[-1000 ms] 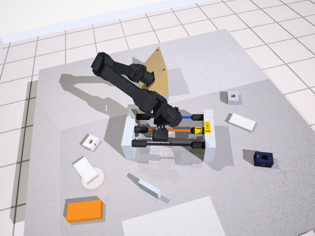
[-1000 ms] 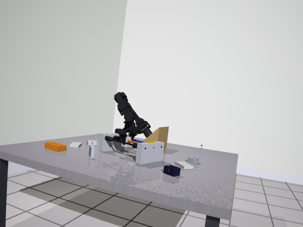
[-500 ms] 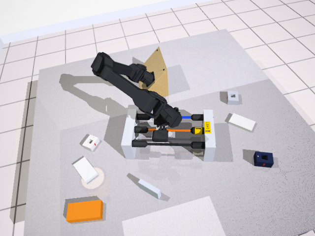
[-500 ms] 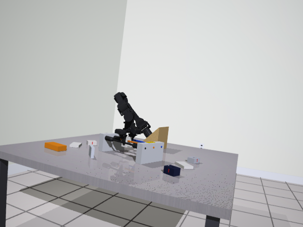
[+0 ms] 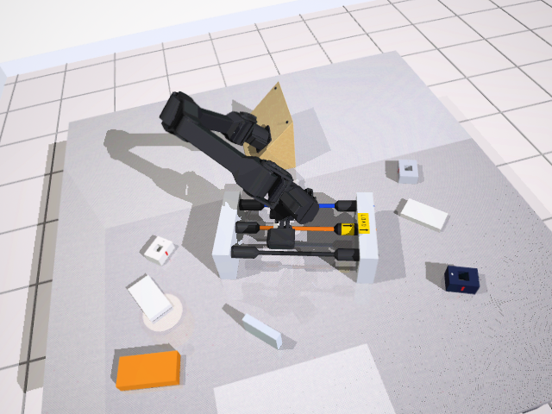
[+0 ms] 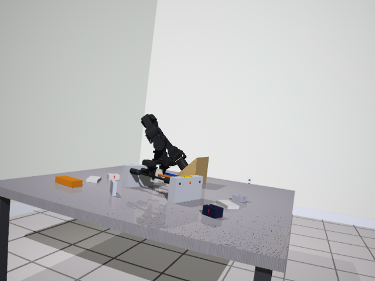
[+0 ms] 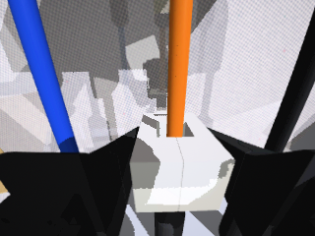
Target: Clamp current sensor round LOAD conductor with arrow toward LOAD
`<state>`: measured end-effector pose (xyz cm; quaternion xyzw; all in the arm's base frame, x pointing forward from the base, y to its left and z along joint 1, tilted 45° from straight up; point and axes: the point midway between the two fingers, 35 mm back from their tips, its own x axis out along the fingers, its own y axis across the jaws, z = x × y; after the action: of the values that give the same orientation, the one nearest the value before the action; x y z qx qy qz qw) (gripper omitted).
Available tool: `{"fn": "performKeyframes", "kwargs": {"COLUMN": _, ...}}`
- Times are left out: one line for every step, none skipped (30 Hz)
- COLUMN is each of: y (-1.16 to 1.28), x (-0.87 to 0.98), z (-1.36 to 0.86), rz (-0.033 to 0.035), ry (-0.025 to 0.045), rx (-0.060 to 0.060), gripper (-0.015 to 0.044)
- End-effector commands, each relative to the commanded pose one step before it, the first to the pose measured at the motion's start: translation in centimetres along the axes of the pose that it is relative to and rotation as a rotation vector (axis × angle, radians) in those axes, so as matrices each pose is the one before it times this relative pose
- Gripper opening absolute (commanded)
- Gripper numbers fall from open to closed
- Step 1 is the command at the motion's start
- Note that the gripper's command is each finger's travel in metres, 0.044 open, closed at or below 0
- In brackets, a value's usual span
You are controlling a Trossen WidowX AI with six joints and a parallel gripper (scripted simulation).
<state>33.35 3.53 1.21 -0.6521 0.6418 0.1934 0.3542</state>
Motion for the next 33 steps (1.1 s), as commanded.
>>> {"fn": "performKeyframes", "kwargs": {"y": 0.013, "x": 0.002, "z": -0.032, "rz": 0.00105, "ry": 0.00079, "rx": 0.001, "gripper": 0.0255}}
{"fn": "performKeyframes", "kwargs": {"y": 0.0, "x": 0.0, "z": 0.0, "rz": 0.0, "ry": 0.0, "rx": 0.0, "gripper": 0.0255}}
{"fn": "performKeyframes", "kwargs": {"y": 0.0, "x": 0.0, "z": 0.0, "rz": 0.0, "ry": 0.0, "rx": 0.0, "gripper": 0.0255}}
{"fn": "performKeyframes", "kwargs": {"y": 0.0, "x": 0.0, "z": 0.0, "rz": 0.0, "ry": 0.0, "rx": 0.0, "gripper": 0.0255}}
{"fn": "performKeyframes", "kwargs": {"y": 0.0, "x": 0.0, "z": 0.0, "rz": 0.0, "ry": 0.0, "rx": 0.0, "gripper": 0.0255}}
{"fn": "performKeyframes", "kwargs": {"y": 0.0, "x": 0.0, "z": 0.0, "rz": 0.0, "ry": 0.0, "rx": 0.0, "gripper": 0.0255}}
{"fn": "performKeyframes", "kwargs": {"y": 0.0, "x": 0.0, "z": 0.0, "rz": 0.0, "ry": 0.0, "rx": 0.0, "gripper": 0.0255}}
{"fn": "performKeyframes", "kwargs": {"y": 0.0, "x": 0.0, "z": 0.0, "rz": 0.0, "ry": 0.0, "rx": 0.0, "gripper": 0.0255}}
{"fn": "performKeyframes", "kwargs": {"y": 0.0, "x": 0.0, "z": 0.0, "rz": 0.0, "ry": 0.0, "rx": 0.0, "gripper": 0.0255}}
{"fn": "performKeyframes", "kwargs": {"y": 0.0, "x": 0.0, "z": 0.0, "rz": 0.0, "ry": 0.0, "rx": 0.0, "gripper": 0.0255}}
{"fn": "performKeyframes", "kwargs": {"y": 0.0, "x": 0.0, "z": 0.0, "rz": 0.0, "ry": 0.0, "rx": 0.0, "gripper": 0.0255}}
{"fn": "performKeyframes", "kwargs": {"y": 0.0, "x": 0.0, "z": 0.0, "rz": 0.0, "ry": 0.0, "rx": 0.0, "gripper": 0.0255}}
{"fn": "performKeyframes", "kwargs": {"y": 0.0, "x": 0.0, "z": 0.0, "rz": 0.0, "ry": 0.0, "rx": 0.0, "gripper": 0.0255}}
{"fn": "performKeyframes", "kwargs": {"y": 0.0, "x": 0.0, "z": 0.0, "rz": 0.0, "ry": 0.0, "rx": 0.0, "gripper": 0.0255}}
{"fn": "performKeyframes", "kwargs": {"y": 0.0, "x": 0.0, "z": 0.0, "rz": 0.0, "ry": 0.0, "rx": 0.0, "gripper": 0.0255}}
{"fn": "performKeyframes", "kwargs": {"y": 0.0, "x": 0.0, "z": 0.0, "rz": 0.0, "ry": 0.0, "rx": 0.0, "gripper": 0.0255}}
{"fn": "performKeyframes", "kwargs": {"y": 0.0, "x": 0.0, "z": 0.0, "rz": 0.0, "ry": 0.0, "rx": 0.0, "gripper": 0.0255}}
{"fn": "performKeyframes", "kwargs": {"y": 0.0, "x": 0.0, "z": 0.0, "rz": 0.0, "ry": 0.0, "rx": 0.0, "gripper": 0.0255}}
{"fn": "performKeyframes", "kwargs": {"y": 0.0, "x": 0.0, "z": 0.0, "rz": 0.0, "ry": 0.0, "rx": 0.0, "gripper": 0.0255}}
{"fn": "performKeyframes", "kwargs": {"y": 0.0, "x": 0.0, "z": 0.0, "rz": 0.0, "ry": 0.0, "rx": 0.0, "gripper": 0.0255}}
{"fn": "performKeyframes", "kwargs": {"y": 0.0, "x": 0.0, "z": 0.0, "rz": 0.0, "ry": 0.0, "rx": 0.0, "gripper": 0.0255}}
{"fn": "performKeyframes", "kwargs": {"y": 0.0, "x": 0.0, "z": 0.0, "rz": 0.0, "ry": 0.0, "rx": 0.0, "gripper": 0.0255}}
{"fn": "performKeyframes", "kwargs": {"y": 0.0, "x": 0.0, "z": 0.0, "rz": 0.0, "ry": 0.0, "rx": 0.0, "gripper": 0.0255}}
{"fn": "performKeyframes", "kwargs": {"y": 0.0, "x": 0.0, "z": 0.0, "rz": 0.0, "ry": 0.0, "rx": 0.0, "gripper": 0.0255}}
{"fn": "performKeyframes", "kwargs": {"y": 0.0, "x": 0.0, "z": 0.0, "rz": 0.0, "ry": 0.0, "rx": 0.0, "gripper": 0.0255}}
{"fn": "performKeyframes", "kwargs": {"y": 0.0, "x": 0.0, "z": 0.0, "rz": 0.0, "ry": 0.0, "rx": 0.0, "gripper": 0.0255}}
{"fn": "performKeyframes", "kwargs": {"y": 0.0, "x": 0.0, "z": 0.0, "rz": 0.0, "ry": 0.0, "rx": 0.0, "gripper": 0.0281}}
{"fn": "performKeyframes", "kwargs": {"y": 0.0, "x": 0.0, "z": 0.0, "rz": 0.0, "ry": 0.0, "rx": 0.0, "gripper": 0.0308}}
{"fn": "performKeyframes", "kwargs": {"y": 0.0, "x": 0.0, "z": 0.0, "rz": 0.0, "ry": 0.0, "rx": 0.0, "gripper": 0.0334}}
{"fn": "performKeyframes", "kwargs": {"y": 0.0, "x": 0.0, "z": 0.0, "rz": 0.0, "ry": 0.0, "rx": 0.0, "gripper": 0.036}}
{"fn": "performKeyframes", "kwargs": {"y": 0.0, "x": 0.0, "z": 0.0, "rz": 0.0, "ry": 0.0, "rx": 0.0, "gripper": 0.0386}}
{"fn": "performKeyframes", "kwargs": {"y": 0.0, "x": 0.0, "z": 0.0, "rz": 0.0, "ry": 0.0, "rx": 0.0, "gripper": 0.0413}}
{"fn": "performKeyframes", "kwargs": {"y": 0.0, "x": 0.0, "z": 0.0, "rz": 0.0, "ry": 0.0, "rx": 0.0, "gripper": 0.0439}}
